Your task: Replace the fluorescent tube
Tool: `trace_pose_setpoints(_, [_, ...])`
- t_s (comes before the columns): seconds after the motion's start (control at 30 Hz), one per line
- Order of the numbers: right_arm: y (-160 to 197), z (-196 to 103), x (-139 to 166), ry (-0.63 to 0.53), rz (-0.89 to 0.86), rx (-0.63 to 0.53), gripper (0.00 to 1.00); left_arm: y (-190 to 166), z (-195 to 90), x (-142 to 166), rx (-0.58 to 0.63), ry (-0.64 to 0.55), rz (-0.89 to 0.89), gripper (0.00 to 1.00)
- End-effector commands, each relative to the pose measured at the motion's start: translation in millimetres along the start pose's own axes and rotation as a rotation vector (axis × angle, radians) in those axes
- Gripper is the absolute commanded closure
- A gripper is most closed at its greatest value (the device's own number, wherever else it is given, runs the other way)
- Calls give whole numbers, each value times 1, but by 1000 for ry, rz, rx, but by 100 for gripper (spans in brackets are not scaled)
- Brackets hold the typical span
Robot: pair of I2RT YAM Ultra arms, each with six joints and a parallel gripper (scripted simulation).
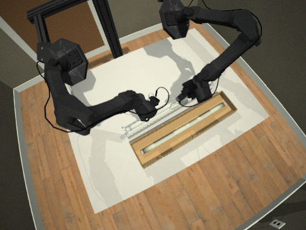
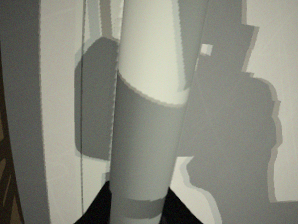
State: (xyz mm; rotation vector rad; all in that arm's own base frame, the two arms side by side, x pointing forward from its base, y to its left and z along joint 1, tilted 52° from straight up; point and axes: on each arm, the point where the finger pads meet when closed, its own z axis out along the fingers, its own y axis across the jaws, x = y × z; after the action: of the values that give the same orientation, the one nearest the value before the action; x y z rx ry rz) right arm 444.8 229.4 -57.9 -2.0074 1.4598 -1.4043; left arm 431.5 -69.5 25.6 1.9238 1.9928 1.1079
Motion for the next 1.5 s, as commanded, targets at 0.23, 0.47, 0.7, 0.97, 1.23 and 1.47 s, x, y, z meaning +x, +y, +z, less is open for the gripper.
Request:
trace_pose_setpoints(0.23, [-15, -7, -7, -26, 25, -56, 89, 14, -8, -10, 32, -30, -4, 89])
trace_pose_setpoints(0.47, [8, 1, -8, -14, -8, -153, 89, 6, -4, -8, 111, -24, 0, 89])
trace_pose_setpoints(0.7, [10, 3, -3, -7, -5, -224, 89, 4, -5, -7, 176, -21, -1, 89])
trace_pose_setpoints(0.97, [9, 1, -8, -13, -7, -255, 89, 7, -5, -9, 208, -25, -4, 89])
trace_pose_setpoints(1.23, [6, 1, -2, -5, 5, -337, 89, 6, -4, -6, 290, -21, -8, 89])
trace_pose_setpoints(1.47, [0, 4, -2, -7, 21, -348, 89, 12, -3, -8, 301, -26, -14, 89])
